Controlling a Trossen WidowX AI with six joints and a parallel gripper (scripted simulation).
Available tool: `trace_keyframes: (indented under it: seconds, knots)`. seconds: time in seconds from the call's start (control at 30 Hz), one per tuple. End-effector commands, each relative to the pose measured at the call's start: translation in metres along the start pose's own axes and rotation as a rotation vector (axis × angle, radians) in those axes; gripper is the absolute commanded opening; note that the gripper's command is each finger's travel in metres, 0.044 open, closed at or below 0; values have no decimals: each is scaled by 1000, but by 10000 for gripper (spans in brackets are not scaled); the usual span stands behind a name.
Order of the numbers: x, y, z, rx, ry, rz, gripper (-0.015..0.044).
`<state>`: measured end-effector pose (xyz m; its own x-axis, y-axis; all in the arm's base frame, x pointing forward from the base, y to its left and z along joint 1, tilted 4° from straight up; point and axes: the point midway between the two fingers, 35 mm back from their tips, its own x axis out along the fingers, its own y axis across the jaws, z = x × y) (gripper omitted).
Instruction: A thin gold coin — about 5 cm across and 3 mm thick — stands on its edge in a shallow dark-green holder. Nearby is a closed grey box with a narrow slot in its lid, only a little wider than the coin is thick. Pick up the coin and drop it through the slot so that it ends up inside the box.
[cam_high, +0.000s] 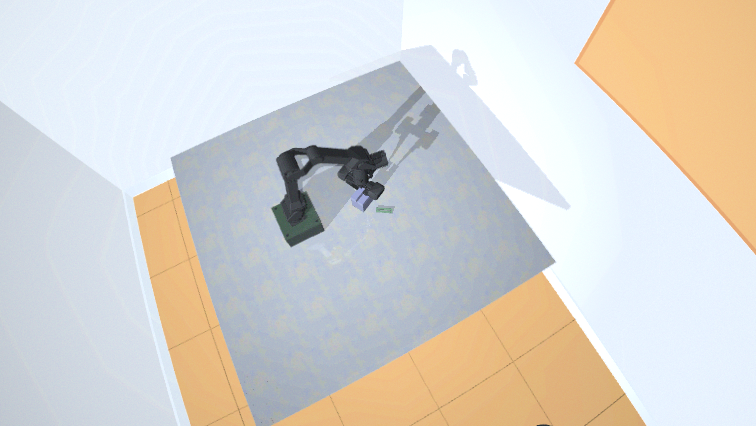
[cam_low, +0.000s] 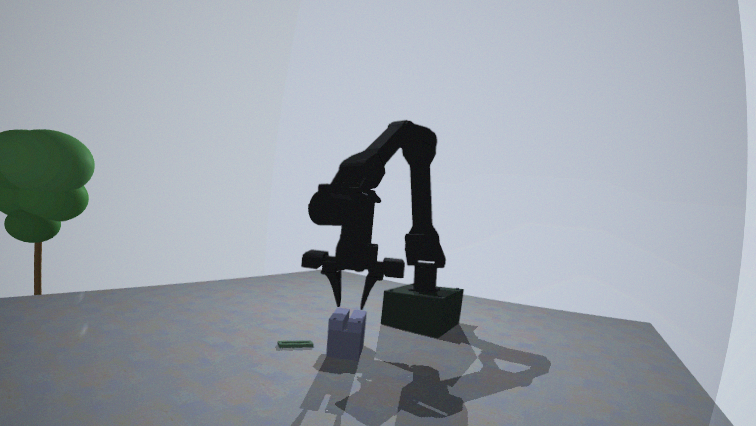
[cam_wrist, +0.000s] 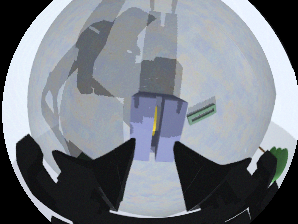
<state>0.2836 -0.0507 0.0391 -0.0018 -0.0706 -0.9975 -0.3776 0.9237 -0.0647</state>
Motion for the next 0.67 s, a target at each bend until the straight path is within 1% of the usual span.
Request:
trace_keyframes:
  seconds: [0.0, 0.13, 0.2, 0.23, 0.3, 0.63]
  knots:
    - [-13, -1, 2, 1, -8, -5, 266]
    - [-19, -1, 1, 1, -7, -4, 371]
    - [-38, 0, 0, -1, -2, -1, 423]
    - [-50, 1, -2, -2, 1, 1, 440]
    - [-60, 2, -4, -3, 4, 3, 440]
    - [-60, 2, -4, -3, 4, 3, 440]
